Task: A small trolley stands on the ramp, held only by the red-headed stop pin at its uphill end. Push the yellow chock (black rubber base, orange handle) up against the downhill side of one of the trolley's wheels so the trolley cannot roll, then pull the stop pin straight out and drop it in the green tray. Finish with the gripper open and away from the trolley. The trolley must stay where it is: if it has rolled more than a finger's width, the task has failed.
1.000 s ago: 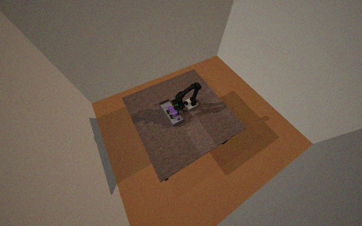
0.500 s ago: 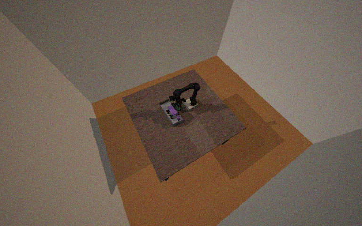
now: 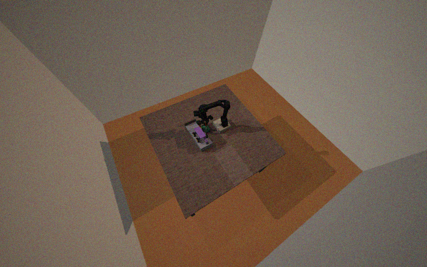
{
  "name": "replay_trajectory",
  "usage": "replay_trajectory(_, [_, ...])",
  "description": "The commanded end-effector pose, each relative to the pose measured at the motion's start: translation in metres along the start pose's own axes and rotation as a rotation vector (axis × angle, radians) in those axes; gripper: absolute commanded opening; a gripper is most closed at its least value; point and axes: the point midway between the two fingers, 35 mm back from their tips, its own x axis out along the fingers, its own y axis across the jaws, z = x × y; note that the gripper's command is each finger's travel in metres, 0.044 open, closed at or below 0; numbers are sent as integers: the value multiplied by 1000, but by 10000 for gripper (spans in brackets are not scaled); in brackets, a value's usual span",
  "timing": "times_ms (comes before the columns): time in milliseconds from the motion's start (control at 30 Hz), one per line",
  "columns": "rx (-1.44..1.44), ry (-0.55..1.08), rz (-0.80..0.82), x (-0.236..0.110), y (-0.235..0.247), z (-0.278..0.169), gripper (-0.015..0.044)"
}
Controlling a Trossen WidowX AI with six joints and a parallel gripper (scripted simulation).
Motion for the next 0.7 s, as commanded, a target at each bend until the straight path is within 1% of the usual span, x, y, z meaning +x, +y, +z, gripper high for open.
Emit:
replay_trajectory(0, [-4, -5, -2, -3, -1, 16, 0])
replay_trajectory(200, [-4, -7, -2, -6, -2, 39, 0])
replay_trajectory(367, [1, -8, -2, -6, -2, 41, 0])
replay_trajectory(667, [243, -56, 16, -6, -3, 39, 0])
